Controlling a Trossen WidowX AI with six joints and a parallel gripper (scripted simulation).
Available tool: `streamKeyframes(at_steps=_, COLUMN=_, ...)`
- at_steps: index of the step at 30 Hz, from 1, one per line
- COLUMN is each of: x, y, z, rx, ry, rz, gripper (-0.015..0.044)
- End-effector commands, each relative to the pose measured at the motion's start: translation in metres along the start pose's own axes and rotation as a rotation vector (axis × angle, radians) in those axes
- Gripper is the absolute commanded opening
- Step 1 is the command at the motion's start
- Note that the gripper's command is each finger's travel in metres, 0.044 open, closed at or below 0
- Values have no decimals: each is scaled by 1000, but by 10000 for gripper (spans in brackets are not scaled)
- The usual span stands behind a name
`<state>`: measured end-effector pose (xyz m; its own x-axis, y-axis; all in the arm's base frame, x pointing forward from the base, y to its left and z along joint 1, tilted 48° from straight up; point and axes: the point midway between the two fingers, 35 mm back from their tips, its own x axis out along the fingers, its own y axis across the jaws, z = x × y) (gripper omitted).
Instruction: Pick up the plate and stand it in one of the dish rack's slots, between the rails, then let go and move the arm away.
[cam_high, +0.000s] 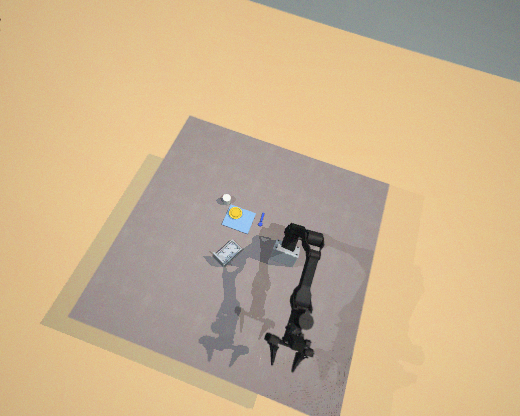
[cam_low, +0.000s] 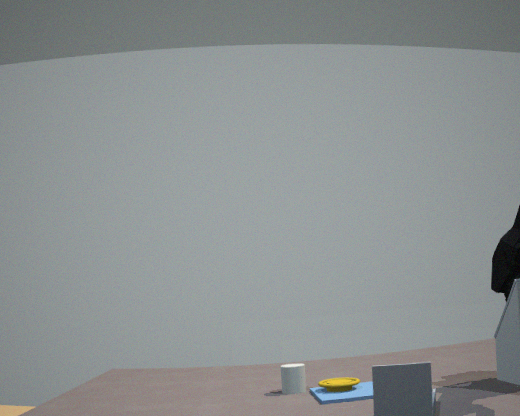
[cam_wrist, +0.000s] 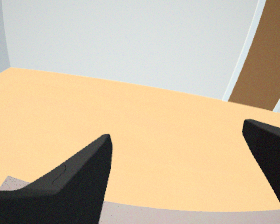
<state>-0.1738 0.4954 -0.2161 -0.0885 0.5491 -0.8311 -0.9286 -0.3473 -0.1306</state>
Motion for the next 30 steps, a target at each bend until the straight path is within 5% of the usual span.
streamKeyframes(at_steps=1, x=0, y=-2, z=0, rx=4, ry=3, rz=-3, gripper=400)
streamKeyframes(at_steps=15, x=-53, y=-167, z=-21, rx=326, ry=217, rz=-262, gripper=400)
streamKeyframes(at_steps=30, x=-166, y=-316, z=-94, rx=686, ry=472, rz=-532, gripper=400)
